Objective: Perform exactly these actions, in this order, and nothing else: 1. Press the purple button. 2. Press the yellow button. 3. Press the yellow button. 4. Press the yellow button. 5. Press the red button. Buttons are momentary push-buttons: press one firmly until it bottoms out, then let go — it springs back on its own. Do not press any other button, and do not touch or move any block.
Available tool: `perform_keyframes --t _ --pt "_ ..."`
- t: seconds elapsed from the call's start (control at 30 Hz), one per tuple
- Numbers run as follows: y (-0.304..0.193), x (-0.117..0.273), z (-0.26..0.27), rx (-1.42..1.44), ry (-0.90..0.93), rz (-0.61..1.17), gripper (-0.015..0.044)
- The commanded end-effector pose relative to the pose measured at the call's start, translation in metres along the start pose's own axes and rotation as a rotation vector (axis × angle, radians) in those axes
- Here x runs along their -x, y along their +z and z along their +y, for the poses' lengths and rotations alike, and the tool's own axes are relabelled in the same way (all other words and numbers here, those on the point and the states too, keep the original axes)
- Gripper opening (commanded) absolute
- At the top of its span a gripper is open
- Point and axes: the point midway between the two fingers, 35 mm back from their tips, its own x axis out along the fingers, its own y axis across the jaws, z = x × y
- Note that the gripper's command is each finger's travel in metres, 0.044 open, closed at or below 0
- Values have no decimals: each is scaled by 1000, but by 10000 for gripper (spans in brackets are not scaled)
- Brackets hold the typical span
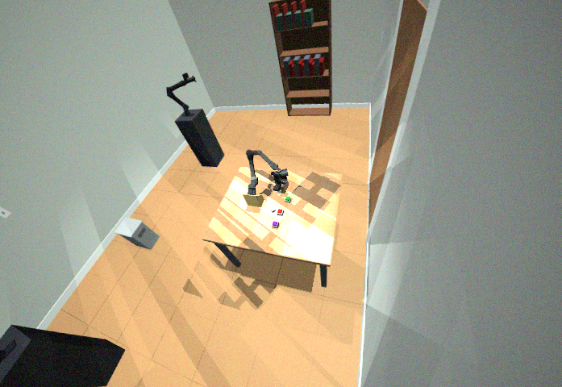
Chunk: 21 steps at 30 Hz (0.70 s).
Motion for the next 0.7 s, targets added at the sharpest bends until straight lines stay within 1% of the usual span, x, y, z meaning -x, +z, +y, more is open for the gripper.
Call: perform_keyframes --t 0.0,0.07,0.2,0.37,0.47,0.53,0.67 --pt "0 -1 -1 -7 -4 0 20" --pt "0 2 0 0 -1 0 20" --pt "0 31 -1 -6 -6 1 20" --pt "1 40 -2 -7 -9 1 20" --pt "2 76 -3 -7 -14 1 20" --pt "0 92 -2 -8 -11 2 20" --pt "1 94 -2 -9 -10 2 20"
